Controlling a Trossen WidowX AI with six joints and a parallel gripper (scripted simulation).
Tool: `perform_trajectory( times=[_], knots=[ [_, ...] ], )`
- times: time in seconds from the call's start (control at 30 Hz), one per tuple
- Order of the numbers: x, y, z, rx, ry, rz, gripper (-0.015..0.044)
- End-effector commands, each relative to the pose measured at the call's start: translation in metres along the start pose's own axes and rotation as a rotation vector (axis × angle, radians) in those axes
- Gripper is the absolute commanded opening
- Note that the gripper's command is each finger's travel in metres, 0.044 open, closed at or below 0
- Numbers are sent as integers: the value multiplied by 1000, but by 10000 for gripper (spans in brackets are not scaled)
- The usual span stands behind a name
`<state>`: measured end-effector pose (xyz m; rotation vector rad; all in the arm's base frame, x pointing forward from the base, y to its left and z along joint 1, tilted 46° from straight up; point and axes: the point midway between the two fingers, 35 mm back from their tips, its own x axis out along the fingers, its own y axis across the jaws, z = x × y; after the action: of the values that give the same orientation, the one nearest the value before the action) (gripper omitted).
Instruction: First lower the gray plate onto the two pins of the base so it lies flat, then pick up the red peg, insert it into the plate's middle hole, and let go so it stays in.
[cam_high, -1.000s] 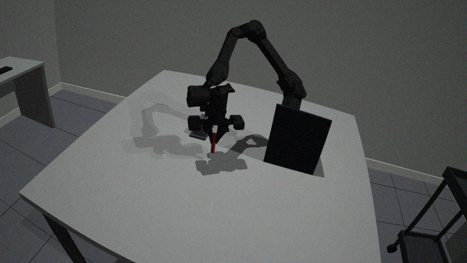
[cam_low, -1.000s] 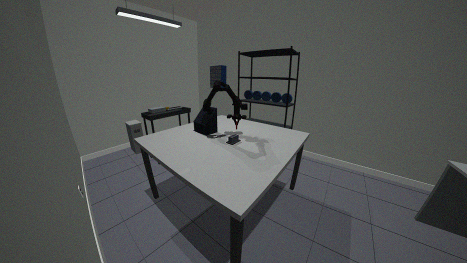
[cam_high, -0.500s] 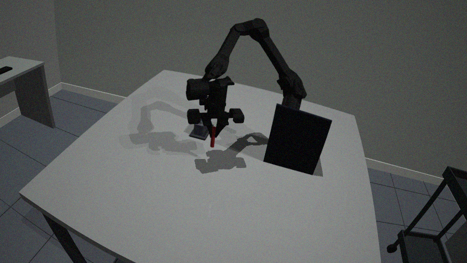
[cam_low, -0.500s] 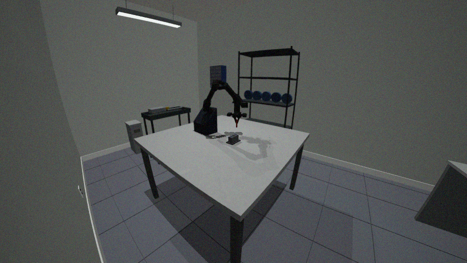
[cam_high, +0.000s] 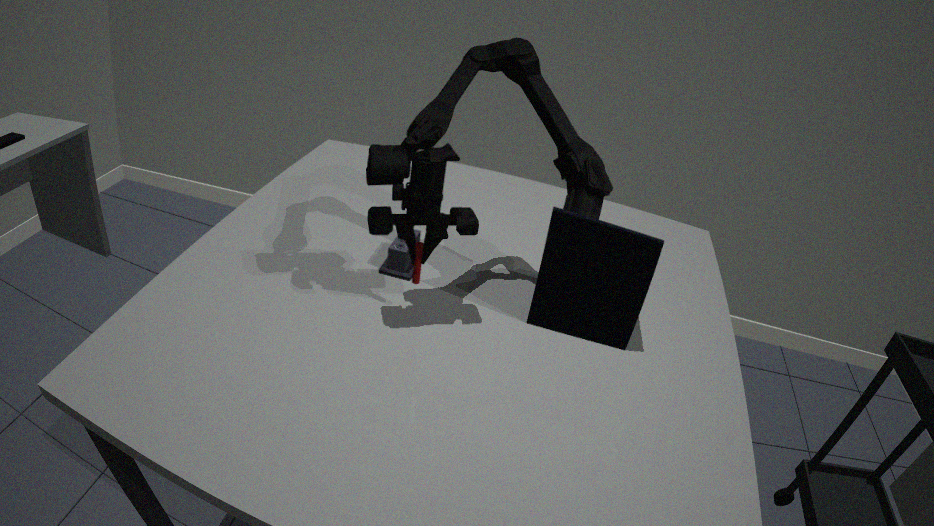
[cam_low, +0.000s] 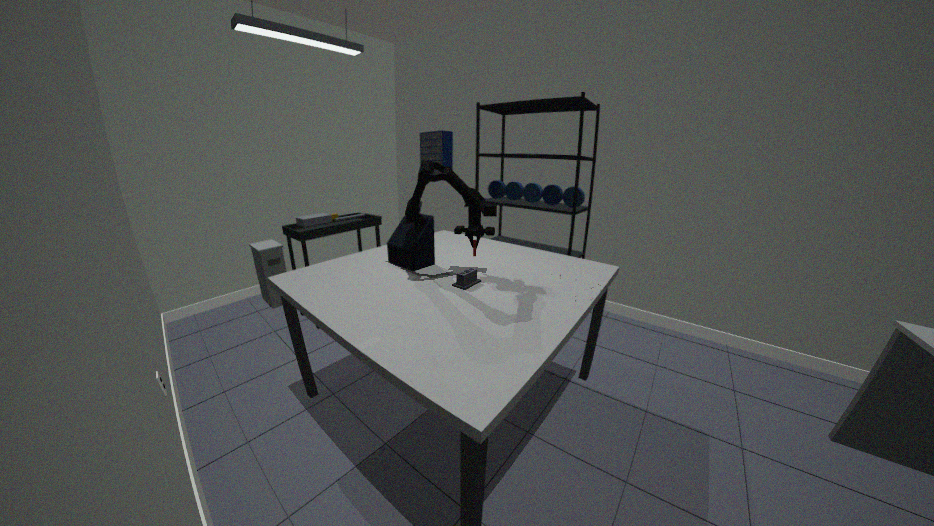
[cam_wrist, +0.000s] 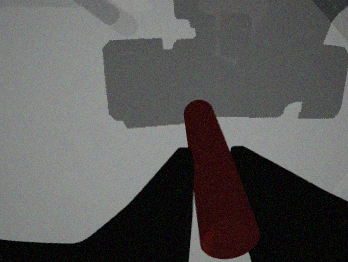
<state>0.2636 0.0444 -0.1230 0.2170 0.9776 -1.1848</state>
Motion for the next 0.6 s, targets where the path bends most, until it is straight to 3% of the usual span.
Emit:
perform_trajectory(
  times=[0.0, 0.57],
  knots=[
    [-2, 4, 12, 1, -1, 5, 0],
    [-4, 10, 58, -4, -4, 9, 0]
  ],
)
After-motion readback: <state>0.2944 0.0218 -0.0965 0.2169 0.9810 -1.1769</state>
